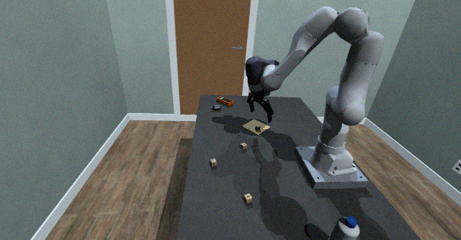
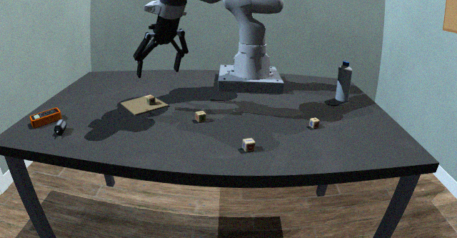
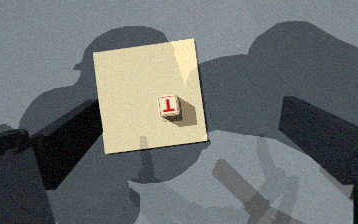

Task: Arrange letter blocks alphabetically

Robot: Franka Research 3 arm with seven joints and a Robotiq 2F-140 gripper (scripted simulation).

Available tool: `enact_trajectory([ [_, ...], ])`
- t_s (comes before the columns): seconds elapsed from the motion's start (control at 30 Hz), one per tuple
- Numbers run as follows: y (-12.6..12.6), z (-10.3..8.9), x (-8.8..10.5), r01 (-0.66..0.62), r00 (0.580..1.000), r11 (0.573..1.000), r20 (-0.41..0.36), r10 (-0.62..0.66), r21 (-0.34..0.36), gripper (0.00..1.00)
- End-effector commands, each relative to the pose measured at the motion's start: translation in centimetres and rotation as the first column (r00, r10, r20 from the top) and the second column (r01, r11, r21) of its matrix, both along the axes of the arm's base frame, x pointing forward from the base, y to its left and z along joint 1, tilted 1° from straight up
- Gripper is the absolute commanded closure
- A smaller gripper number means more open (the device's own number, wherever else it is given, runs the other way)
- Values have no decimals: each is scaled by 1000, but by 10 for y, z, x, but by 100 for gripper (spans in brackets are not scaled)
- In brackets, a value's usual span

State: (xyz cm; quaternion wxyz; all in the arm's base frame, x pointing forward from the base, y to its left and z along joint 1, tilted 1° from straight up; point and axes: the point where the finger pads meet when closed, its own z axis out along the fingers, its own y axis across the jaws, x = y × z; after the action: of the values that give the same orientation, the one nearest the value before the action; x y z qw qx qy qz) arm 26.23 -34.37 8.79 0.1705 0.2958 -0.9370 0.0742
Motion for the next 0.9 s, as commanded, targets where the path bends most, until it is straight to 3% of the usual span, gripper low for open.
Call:
enact_trajectory([
  [0.0,-14,1,1,-136,991,990,2,136,25,0],
  [0.87,-20,1,-3,-150,989,988,1,150,29,0],
])
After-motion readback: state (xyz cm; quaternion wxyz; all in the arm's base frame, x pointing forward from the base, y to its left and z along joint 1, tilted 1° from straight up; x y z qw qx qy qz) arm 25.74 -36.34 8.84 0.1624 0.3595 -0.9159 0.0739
